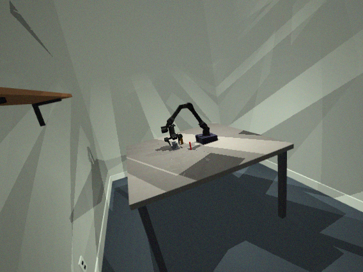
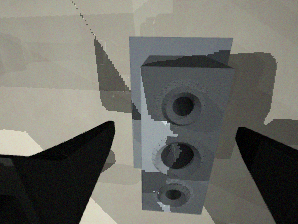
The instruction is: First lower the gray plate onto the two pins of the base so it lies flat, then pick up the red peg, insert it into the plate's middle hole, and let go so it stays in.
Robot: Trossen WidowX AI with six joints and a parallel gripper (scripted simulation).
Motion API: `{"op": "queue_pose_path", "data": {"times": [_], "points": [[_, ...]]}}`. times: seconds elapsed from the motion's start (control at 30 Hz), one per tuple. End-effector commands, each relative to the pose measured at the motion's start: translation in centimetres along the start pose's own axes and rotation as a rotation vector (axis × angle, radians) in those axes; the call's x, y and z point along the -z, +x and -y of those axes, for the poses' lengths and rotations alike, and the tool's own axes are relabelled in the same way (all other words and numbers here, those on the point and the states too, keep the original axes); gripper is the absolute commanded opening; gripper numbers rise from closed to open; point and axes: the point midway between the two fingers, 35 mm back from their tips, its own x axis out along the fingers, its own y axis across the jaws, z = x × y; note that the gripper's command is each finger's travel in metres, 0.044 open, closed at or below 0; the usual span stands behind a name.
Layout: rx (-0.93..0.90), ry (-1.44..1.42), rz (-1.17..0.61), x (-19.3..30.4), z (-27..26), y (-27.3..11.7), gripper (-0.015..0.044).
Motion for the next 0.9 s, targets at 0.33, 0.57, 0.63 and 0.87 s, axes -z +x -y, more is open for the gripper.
{"op": "queue_pose_path", "data": {"times": [0.33, 0.57, 0.63, 0.87], "points": [[0.003, -0.002, -0.002, 0.0, 0.6, -11.4, 0.044], [0.004, 0.12, -0.001, -1.0, 0.3, -11.5, 0.044], [0.004, 0.283, 0.0, -2.4, -0.2, -11.6, 0.044], [0.003, 0.854, 0.006, -6.9, -2.4, -11.8, 0.044]]}}
